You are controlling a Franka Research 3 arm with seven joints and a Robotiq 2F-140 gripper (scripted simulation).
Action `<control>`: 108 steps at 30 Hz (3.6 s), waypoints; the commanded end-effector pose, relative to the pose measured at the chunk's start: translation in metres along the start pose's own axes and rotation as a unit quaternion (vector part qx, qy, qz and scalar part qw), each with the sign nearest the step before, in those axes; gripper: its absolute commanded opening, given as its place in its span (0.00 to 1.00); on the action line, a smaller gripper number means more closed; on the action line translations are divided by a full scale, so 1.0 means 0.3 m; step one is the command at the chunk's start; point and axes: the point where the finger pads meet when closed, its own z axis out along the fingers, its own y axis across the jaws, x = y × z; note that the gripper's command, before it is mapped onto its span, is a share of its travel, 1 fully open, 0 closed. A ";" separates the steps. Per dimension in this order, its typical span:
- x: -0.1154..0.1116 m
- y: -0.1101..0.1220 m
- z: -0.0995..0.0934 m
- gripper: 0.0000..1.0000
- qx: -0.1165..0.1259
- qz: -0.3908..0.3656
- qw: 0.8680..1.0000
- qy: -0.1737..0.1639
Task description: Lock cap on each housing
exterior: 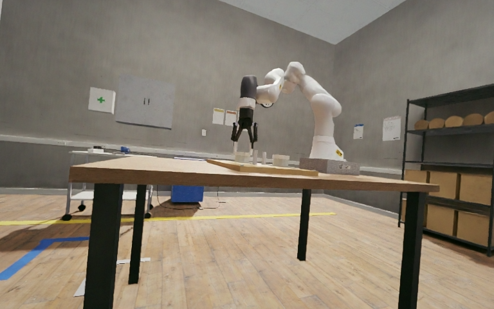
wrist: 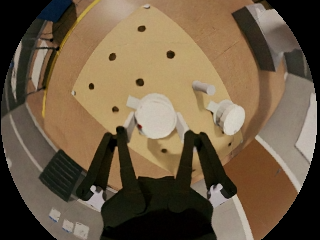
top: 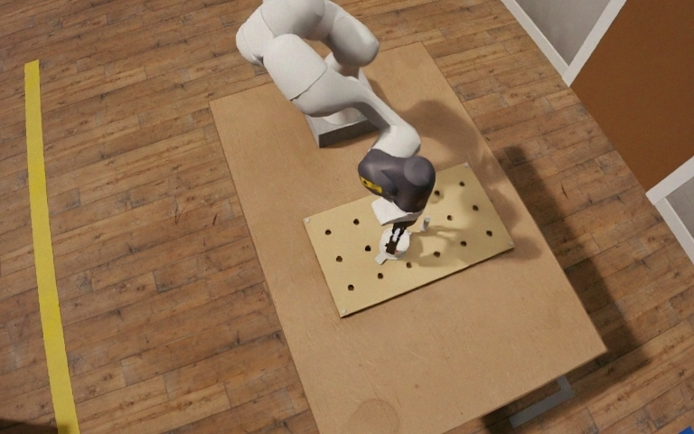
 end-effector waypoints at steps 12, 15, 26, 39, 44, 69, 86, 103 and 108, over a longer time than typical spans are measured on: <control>-0.001 0.077 0.002 0.10 -0.001 0.008 1.000 -0.001; -0.001 0.096 0.002 0.10 -0.001 0.008 1.000 -0.001; -0.002 0.153 0.002 0.10 -0.001 0.008 1.000 -0.001; -0.003 0.230 0.001 0.10 -0.001 0.008 1.000 -0.001; -0.004 0.245 0.001 0.10 -0.001 0.008 1.000 -0.001; -0.005 0.320 0.001 0.10 -0.001 0.008 1.000 -0.001; -0.005 0.330 0.001 0.10 -0.001 0.008 1.000 -0.001; -0.005 0.330 0.001 0.10 -0.001 0.008 1.000 -0.001; -0.005 0.330 0.001 0.10 -0.001 0.008 1.000 -0.001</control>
